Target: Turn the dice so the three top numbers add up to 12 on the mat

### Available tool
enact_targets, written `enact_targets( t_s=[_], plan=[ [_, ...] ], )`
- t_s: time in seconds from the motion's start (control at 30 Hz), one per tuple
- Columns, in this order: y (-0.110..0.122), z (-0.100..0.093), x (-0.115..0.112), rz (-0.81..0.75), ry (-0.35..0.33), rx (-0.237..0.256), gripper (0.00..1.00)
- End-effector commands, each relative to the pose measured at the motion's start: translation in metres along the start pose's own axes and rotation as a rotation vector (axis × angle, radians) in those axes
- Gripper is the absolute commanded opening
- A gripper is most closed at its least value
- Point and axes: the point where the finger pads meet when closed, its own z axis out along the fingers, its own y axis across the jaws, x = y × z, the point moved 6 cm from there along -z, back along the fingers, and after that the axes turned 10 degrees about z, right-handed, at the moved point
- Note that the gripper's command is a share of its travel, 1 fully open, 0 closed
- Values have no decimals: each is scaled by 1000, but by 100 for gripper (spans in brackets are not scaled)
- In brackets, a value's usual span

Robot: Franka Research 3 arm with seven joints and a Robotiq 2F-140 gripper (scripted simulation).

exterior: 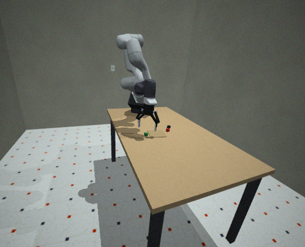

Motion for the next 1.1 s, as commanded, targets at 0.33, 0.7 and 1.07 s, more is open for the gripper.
enact_targets(
  t_s=[0.33,0.7,1.07],
  plan=[
    [-21,0,-41,13,0,3,100],
    [-65,0,-132,13,0,3,100],
    [-92,0,-187,13,0,3,100]
  ],
)
